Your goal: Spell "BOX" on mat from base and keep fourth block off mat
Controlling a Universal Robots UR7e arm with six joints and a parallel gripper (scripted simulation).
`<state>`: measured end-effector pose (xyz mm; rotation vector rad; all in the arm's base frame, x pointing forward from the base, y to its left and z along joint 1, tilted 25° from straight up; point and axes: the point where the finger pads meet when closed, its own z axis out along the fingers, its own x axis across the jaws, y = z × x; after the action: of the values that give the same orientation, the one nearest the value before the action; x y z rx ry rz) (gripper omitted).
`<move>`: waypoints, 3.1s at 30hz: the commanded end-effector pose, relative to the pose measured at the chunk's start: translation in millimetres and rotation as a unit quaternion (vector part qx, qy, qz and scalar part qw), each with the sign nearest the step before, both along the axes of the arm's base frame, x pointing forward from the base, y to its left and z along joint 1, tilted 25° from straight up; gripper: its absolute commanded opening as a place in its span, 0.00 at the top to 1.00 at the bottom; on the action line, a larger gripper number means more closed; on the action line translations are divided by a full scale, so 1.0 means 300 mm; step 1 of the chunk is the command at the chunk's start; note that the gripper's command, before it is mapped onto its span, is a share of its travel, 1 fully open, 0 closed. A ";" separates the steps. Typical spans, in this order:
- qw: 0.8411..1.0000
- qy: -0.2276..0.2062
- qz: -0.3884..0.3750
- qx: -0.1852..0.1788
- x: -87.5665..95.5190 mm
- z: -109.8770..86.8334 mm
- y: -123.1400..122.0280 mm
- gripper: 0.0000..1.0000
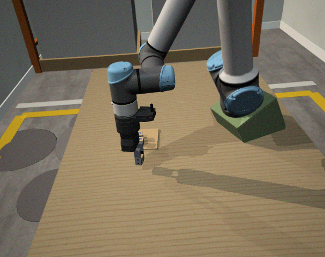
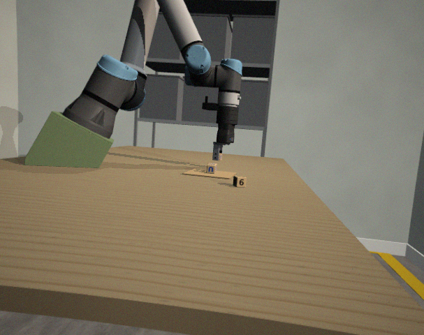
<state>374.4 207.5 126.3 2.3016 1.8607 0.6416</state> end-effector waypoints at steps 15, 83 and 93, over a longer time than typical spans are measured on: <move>1.000 -0.001 0.000 0.000 -0.086 0.203 -0.038 0.51; 0.940 -0.046 0.310 -0.135 -0.064 0.162 -0.352 0.51; 0.893 -0.064 0.409 -0.175 -0.057 0.149 -0.450 0.51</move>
<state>356.3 82.9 171.9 1.2837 2.5393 0.4611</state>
